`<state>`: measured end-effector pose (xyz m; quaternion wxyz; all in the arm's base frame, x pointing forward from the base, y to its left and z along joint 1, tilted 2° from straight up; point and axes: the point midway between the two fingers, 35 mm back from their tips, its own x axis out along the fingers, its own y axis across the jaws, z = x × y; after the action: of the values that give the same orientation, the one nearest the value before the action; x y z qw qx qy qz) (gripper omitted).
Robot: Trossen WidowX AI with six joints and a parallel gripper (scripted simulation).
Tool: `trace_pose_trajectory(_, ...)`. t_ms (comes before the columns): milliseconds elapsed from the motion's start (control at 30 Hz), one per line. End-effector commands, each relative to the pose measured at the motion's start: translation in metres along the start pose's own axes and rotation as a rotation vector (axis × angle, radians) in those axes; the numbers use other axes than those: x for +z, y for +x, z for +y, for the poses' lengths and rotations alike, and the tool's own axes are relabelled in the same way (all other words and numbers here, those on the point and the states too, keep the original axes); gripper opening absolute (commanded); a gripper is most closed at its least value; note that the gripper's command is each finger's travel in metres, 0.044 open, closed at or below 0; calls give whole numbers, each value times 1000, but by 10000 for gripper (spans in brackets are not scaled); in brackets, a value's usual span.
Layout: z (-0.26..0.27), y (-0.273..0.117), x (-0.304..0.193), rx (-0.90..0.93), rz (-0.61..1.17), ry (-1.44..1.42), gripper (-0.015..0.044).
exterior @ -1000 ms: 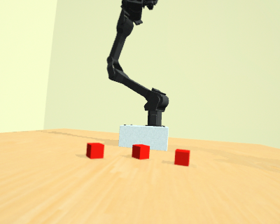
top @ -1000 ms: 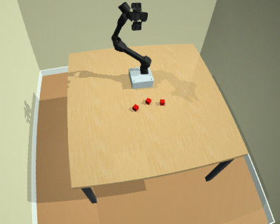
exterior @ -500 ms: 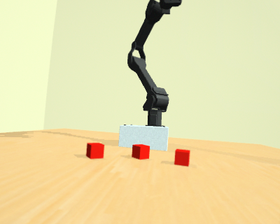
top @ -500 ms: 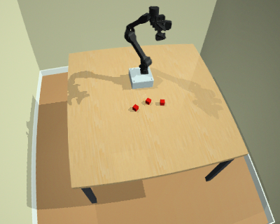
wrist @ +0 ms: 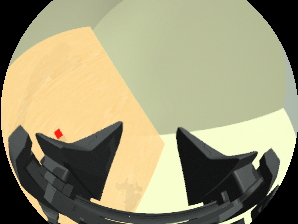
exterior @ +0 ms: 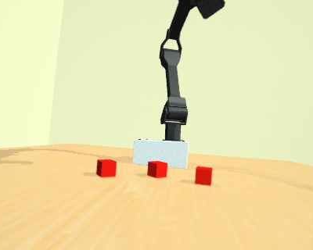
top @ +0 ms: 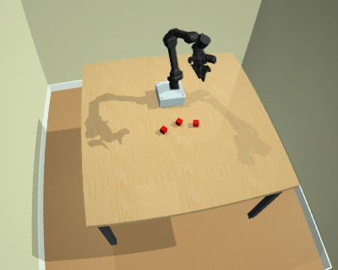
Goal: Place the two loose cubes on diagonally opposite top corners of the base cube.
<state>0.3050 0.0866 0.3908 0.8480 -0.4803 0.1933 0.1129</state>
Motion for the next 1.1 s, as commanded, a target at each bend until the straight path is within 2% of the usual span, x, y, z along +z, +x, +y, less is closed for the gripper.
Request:
trace_pose_trajectory(0,17,40,-28,81,134,161,265)
trace_pose_trajectory(200,40,92,-83,167,364,461,265)
trace_pose_trajectory(400,66,128,-148,209,620,792,265)
trace_pose_trajectory(600,95,147,-216,204,898,1145,265)
trace_pose_trajectory(800,127,150,-278,150,1188,1497,265)
trace_pose_trajectory(1067,132,150,-285,141,1222,1536,265)
